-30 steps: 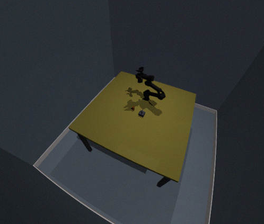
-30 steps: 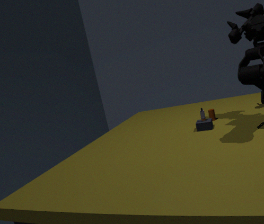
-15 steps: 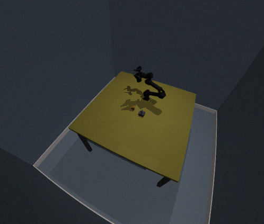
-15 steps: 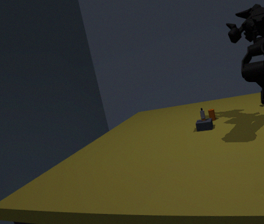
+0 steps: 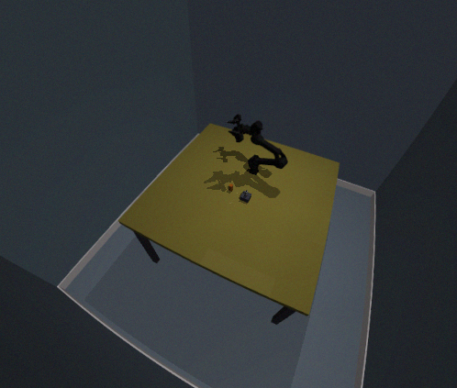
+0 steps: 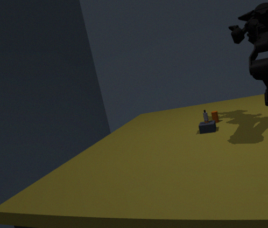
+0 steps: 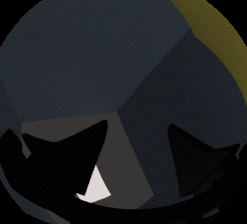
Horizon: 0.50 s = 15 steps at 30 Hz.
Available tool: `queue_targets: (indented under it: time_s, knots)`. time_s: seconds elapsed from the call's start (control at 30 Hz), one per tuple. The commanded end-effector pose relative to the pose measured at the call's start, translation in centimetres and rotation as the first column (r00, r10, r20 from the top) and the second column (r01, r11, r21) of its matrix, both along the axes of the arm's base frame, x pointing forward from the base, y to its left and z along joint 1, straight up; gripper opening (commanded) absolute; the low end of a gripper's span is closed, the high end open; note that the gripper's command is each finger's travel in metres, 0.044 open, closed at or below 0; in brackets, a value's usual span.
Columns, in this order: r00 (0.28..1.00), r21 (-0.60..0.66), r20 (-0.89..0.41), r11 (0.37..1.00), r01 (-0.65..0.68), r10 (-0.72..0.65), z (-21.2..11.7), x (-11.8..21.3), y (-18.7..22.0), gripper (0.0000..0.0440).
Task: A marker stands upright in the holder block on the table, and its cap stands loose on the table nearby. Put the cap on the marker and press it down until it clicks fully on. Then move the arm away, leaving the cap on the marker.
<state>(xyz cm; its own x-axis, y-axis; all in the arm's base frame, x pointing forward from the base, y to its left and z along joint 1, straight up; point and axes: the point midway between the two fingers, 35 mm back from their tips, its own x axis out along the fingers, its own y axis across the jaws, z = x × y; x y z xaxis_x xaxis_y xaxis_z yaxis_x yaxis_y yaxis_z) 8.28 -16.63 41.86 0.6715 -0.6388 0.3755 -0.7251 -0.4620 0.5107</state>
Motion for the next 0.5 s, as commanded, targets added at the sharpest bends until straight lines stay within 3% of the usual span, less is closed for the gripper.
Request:
queue_targets:
  time_s: [0.0, 0.47]
  knots:
    - [1.0, 0.045, 0.0, 0.999, -0.02, 0.02, -0.2, 0.2, -0.4, 0.0316]
    - [0.995, 0.24, 0.046, 0.966, -0.093, 0.084, -1.4, 0.9, -1.9, 0.0316]
